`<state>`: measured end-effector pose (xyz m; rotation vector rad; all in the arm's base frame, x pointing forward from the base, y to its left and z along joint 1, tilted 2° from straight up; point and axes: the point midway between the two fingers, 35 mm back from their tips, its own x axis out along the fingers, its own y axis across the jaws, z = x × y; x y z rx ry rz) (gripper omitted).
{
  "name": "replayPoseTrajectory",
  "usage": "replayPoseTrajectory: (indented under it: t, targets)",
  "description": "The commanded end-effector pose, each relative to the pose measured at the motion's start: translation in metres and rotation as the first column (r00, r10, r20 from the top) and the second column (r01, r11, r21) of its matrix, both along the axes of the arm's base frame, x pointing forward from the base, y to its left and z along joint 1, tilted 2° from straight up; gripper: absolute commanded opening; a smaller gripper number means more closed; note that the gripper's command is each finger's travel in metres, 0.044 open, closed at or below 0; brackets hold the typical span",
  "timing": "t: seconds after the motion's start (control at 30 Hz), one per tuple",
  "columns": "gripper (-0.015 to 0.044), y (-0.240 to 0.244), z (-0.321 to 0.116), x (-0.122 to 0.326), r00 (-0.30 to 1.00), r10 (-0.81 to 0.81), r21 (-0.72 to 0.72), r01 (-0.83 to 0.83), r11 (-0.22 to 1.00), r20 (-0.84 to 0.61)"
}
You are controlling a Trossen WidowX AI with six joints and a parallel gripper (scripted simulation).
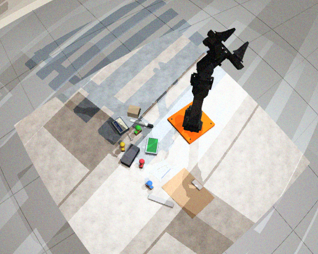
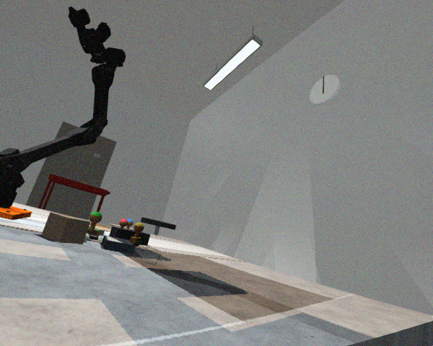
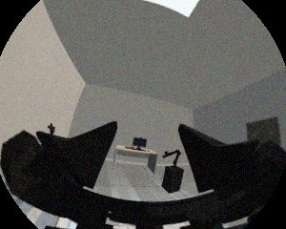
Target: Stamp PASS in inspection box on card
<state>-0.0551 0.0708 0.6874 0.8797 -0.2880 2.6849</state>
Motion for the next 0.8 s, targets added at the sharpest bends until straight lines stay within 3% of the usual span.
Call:
replayPoseTrajectory:
  t: [0.0,0.2,0.47,0.77]
  targets:
    - [0.0374,-0.001,0.000,-0.001,1.000,0.004,0.002,-0.004,1.000,0.002]
    - [0.0226,-0.047,-0.015,-0.048,0.979,0.173,0.074,-0.181,0.981,0.104]
    - [0.0226,-0.160,-0.062,-0.098,0.830,0.450,0.205,-0.528,0.824,0.330]
    - [0.0226,-0.282,-0.133,-0.083,0.558,0.600,0.274,-0.821,0.501,0.573]
